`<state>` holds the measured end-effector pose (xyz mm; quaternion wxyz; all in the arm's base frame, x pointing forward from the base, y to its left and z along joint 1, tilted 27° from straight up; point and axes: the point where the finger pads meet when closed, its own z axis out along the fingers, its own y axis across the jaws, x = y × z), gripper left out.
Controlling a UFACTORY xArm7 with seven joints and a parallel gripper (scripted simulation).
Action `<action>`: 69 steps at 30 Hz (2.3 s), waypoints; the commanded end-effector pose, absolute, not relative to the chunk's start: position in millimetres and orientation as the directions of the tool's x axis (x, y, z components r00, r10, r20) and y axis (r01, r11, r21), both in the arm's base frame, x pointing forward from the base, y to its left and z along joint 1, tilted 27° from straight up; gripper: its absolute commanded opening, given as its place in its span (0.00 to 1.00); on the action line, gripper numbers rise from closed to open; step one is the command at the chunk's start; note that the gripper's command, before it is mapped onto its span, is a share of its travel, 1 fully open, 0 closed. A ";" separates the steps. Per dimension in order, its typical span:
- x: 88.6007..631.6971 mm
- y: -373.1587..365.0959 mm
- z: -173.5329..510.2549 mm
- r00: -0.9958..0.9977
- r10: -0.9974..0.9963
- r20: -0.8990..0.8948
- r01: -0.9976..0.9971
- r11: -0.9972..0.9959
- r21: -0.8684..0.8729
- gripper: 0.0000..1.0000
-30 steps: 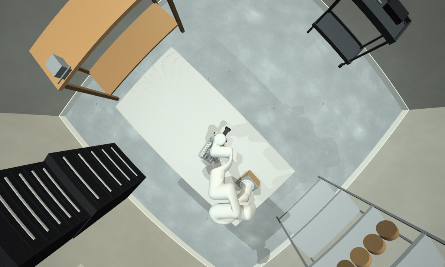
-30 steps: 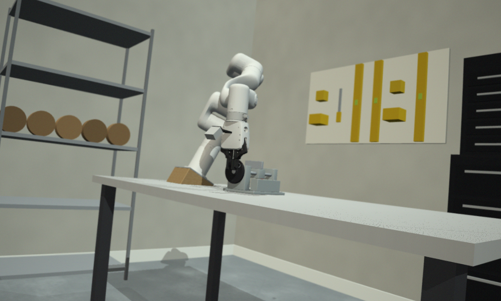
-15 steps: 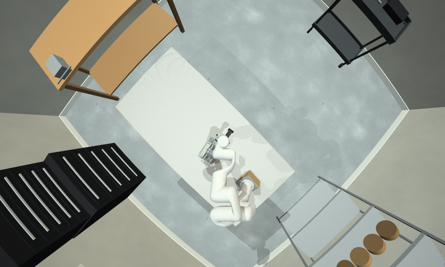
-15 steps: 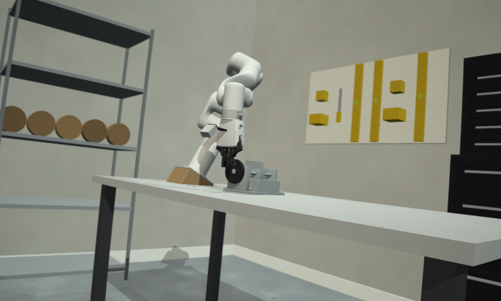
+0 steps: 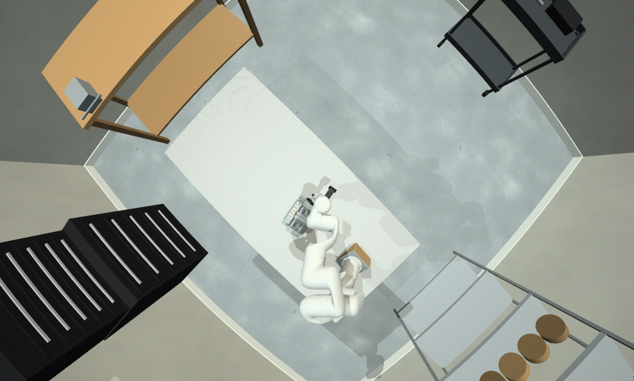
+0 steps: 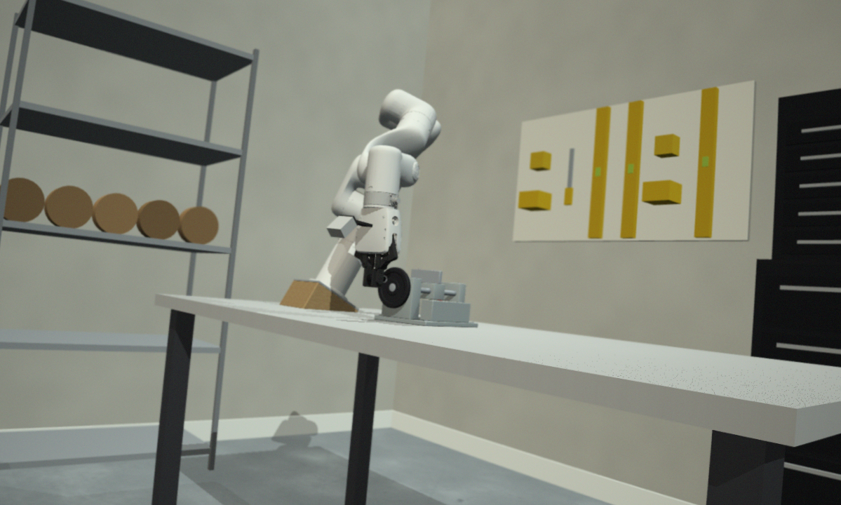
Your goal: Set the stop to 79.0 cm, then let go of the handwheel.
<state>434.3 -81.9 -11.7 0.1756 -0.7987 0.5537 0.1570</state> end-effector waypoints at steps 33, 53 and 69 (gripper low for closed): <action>461.4 -52.0 -50.3 0.338 -0.831 -0.441 -0.940 -0.323 -0.111 0.06; 488.9 -56.0 -21.9 0.338 -0.831 -0.441 -0.940 -0.323 -0.111 0.06; 475.8 -74.7 3.3 0.338 -0.831 -0.441 -0.940 -0.323 -0.111 0.06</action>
